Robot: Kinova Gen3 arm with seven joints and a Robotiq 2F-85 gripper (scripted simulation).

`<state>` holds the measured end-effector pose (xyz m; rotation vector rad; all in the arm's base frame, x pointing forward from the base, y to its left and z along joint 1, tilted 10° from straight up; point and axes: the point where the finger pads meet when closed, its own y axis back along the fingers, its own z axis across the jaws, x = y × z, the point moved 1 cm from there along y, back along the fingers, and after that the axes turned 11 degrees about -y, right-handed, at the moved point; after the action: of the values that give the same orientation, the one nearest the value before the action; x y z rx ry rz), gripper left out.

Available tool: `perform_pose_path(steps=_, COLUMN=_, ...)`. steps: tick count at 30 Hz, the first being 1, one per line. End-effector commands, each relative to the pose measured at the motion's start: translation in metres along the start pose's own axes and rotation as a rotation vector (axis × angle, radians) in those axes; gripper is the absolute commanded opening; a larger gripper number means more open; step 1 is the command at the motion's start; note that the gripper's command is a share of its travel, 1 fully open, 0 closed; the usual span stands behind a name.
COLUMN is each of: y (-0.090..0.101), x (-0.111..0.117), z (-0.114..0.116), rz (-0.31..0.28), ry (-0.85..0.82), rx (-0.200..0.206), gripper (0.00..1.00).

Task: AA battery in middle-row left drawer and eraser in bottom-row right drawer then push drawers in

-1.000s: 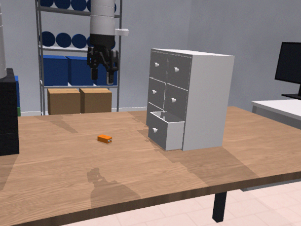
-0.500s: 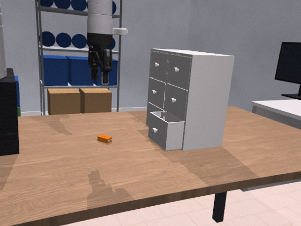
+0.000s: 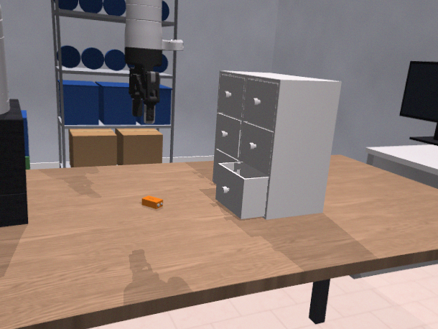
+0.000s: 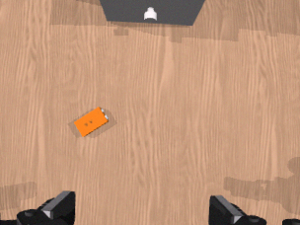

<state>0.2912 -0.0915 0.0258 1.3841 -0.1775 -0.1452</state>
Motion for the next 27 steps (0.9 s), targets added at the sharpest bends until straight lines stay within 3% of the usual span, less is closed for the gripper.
perform_pose_path(steps=1, y=0.000, x=0.000, z=0.000, rz=0.001, ry=-0.004, rx=0.000, gripper=1.00)
perform_pose_path(steps=17, y=-0.001, x=0.000, z=0.002, rz=0.002, ry=-0.007, rx=-0.004, gripper=1.00)
perform_pose_path(steps=27, y=-0.011, x=0.002, z=0.016, rz=0.013, ry=-0.006, rx=-0.046, gripper=1.00)
